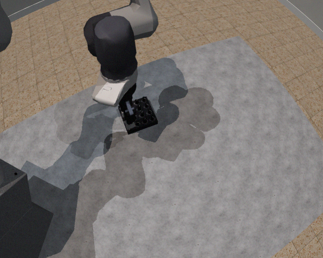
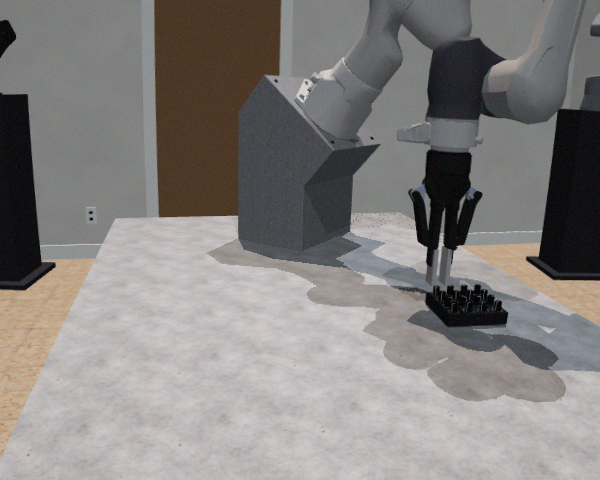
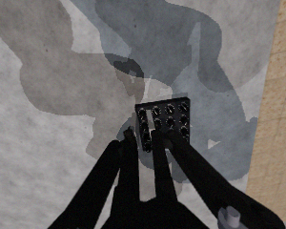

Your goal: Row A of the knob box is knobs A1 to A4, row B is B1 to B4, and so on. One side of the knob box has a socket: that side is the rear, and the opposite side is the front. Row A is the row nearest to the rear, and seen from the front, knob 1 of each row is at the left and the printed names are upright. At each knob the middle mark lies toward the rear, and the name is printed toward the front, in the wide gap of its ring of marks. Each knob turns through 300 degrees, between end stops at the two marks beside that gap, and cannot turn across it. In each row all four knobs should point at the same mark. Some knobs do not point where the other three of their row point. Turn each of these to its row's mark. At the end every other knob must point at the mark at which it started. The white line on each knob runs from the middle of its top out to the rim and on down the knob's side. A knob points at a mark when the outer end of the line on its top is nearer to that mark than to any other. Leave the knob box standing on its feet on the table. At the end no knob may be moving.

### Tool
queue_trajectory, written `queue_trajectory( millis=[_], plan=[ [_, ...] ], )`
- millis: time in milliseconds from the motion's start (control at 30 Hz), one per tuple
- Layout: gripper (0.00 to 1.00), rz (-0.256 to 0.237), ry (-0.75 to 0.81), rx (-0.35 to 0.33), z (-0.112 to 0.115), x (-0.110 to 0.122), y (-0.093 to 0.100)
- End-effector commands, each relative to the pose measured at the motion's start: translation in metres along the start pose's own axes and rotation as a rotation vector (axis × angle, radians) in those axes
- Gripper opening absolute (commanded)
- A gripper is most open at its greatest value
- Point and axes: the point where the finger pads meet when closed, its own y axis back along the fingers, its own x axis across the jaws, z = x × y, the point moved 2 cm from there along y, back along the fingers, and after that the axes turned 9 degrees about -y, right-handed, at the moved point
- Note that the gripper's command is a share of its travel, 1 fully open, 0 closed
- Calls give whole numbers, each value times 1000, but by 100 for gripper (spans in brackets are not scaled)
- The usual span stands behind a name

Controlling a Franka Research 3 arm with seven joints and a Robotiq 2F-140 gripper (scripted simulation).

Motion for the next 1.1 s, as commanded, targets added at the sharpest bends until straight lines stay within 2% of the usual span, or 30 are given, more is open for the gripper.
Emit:
queue_trajectory(
  millis=[0, 600, 1067],
  plan=[
    [12, -1, 7, 0, 0, 0, 0],
    [12, -1, 7, -1, 0, 0, -1],
    [12, -1, 7, -1, 0, 0, -9]
  ],
)
